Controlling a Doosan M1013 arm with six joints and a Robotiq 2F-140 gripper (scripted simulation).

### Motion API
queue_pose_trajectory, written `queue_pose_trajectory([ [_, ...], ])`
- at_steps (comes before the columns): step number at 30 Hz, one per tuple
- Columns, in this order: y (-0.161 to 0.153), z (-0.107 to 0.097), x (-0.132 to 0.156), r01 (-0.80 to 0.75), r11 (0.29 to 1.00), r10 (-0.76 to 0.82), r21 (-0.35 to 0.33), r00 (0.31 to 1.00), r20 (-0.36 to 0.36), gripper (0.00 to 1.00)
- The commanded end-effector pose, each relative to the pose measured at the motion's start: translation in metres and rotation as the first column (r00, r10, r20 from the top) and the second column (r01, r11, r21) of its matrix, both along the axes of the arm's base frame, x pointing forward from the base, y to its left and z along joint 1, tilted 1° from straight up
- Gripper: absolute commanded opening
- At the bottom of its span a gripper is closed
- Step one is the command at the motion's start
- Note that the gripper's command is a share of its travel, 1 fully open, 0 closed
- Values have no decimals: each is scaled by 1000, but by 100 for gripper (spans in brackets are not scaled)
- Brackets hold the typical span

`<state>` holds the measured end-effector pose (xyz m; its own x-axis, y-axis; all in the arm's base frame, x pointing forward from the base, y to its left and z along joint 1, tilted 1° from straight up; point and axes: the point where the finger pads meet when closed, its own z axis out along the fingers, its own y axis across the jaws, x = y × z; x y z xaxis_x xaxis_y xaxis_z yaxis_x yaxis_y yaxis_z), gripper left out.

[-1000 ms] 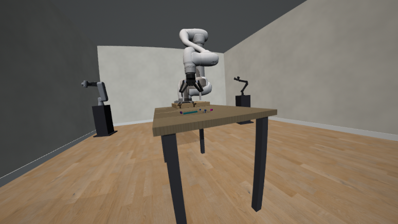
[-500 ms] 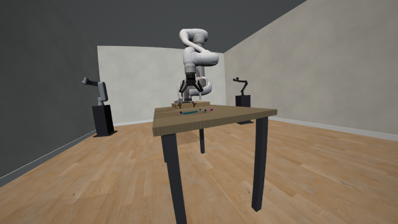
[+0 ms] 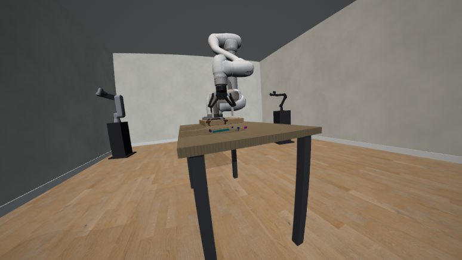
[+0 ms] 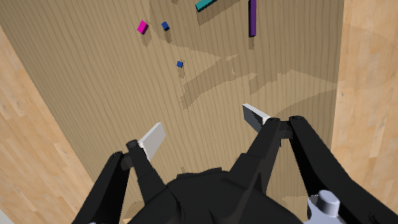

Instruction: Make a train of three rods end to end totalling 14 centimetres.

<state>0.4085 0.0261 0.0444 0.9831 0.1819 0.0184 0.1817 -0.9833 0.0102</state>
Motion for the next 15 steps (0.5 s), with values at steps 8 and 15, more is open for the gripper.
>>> queue_pose_trajectory([
  [8,37,-2,28,-318,948,318,0,948,-5,100],
  [15,73,-2,51,-581,814,581,-3,814,-8,100],
])
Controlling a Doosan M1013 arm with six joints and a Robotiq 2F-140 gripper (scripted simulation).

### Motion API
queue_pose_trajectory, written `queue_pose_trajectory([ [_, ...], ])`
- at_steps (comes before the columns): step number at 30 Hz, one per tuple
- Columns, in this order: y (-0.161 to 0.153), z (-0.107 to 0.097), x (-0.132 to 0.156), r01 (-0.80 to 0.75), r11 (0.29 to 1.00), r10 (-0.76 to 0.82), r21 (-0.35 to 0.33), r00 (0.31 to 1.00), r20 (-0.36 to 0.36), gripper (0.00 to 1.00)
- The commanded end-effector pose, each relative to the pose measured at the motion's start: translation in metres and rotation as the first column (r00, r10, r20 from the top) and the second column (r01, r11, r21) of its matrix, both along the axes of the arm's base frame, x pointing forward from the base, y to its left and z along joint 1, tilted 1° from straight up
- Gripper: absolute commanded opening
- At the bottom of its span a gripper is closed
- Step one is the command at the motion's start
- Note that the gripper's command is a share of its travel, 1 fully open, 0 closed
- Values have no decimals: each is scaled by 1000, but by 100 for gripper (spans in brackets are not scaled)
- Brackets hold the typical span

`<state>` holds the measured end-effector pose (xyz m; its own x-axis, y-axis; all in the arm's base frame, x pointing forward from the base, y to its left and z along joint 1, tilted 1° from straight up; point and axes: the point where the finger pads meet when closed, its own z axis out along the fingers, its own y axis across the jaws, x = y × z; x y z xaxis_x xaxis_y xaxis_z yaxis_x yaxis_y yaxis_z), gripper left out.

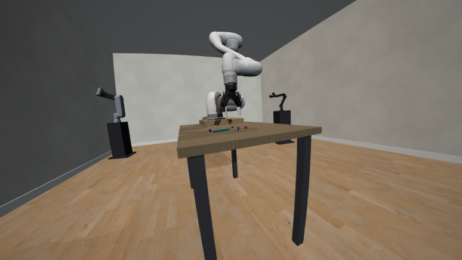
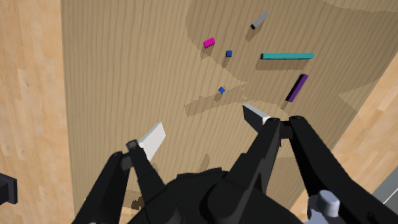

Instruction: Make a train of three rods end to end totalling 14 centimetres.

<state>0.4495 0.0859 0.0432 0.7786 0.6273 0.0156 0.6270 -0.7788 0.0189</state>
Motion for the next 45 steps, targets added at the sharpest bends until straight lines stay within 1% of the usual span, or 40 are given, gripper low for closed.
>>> queue_pose_trajectory([
  [1,19,-1,13,-166,986,166,1,986,-9,100],
  [3,31,-1,19,-249,968,249,0,968,-9,100],
  [5,31,-1,19,-249,968,249,0,968,-9,100],
  [7,35,-2,21,-282,959,282,0,959,-9,100],
  [45,35,-2,21,-282,959,282,0,959,-9,100],
])
